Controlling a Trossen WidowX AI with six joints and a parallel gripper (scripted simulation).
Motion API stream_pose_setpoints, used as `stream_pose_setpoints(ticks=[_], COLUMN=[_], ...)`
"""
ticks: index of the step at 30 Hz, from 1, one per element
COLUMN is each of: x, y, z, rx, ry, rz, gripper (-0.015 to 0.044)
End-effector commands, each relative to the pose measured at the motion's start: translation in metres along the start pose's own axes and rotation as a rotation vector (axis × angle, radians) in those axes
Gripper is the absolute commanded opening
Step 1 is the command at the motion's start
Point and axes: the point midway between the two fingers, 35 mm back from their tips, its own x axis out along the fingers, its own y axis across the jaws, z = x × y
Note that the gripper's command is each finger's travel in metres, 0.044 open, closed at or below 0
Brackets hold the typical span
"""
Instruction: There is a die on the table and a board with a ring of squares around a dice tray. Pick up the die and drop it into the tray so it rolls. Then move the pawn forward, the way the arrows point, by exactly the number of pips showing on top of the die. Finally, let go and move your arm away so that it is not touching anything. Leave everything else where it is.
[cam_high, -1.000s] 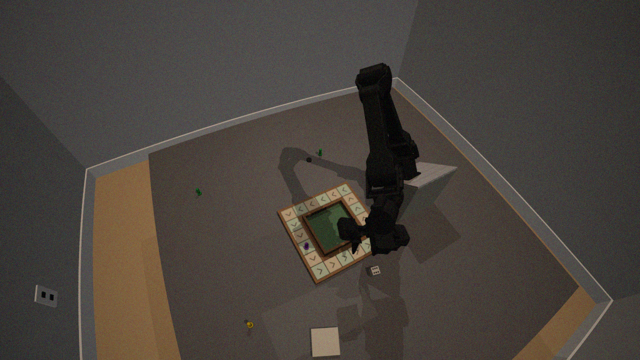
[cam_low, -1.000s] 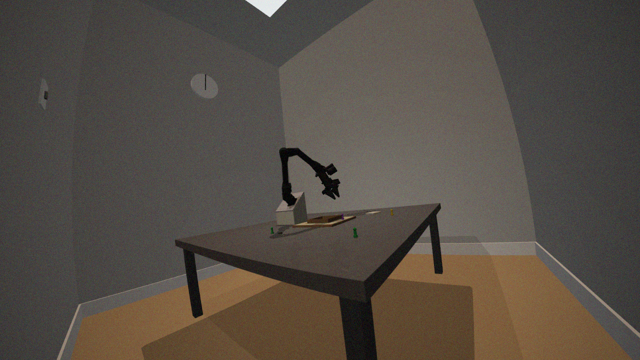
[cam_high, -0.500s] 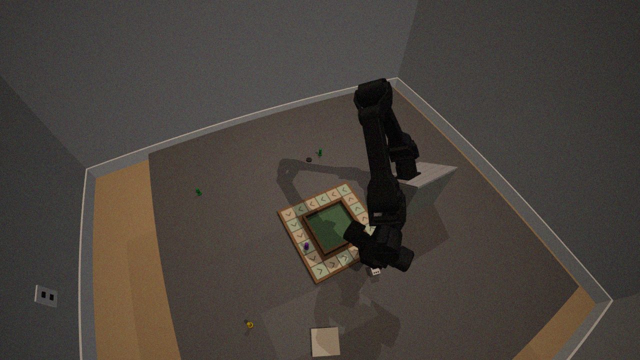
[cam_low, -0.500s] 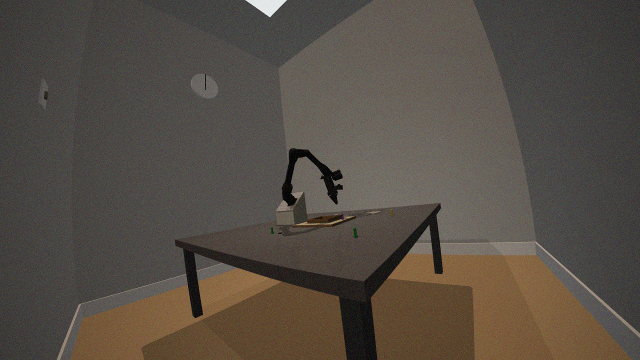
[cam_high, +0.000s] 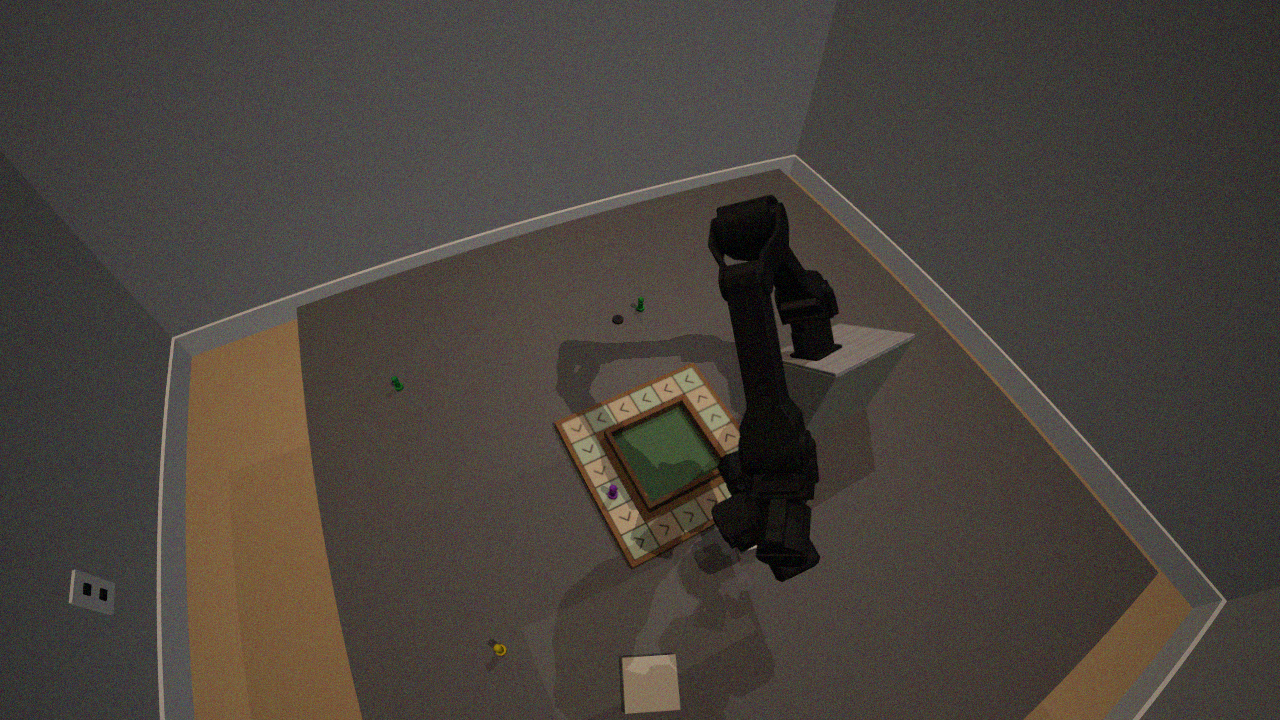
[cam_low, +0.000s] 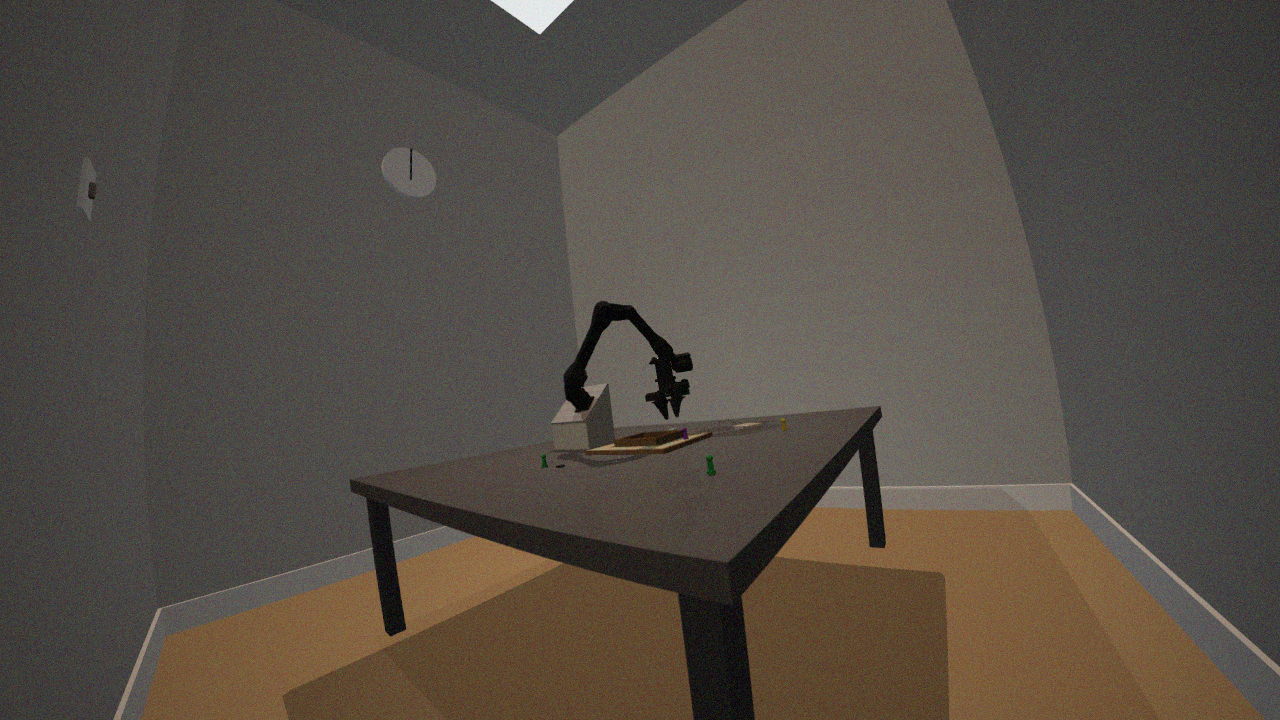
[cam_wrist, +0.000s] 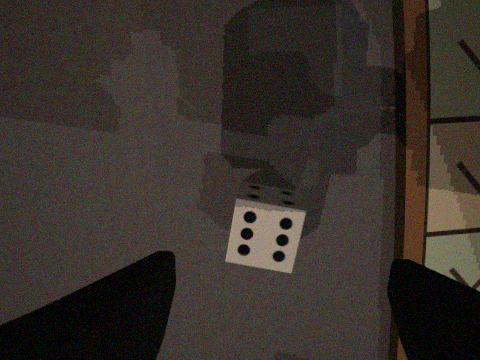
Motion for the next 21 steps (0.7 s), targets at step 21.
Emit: stream_pose_setpoints(ticks=[21], x=[0.028], y=[0.004], z=[-0.007], rx=[0.146], ry=[0.032], rz=[-0.023], gripper=[0.0275])
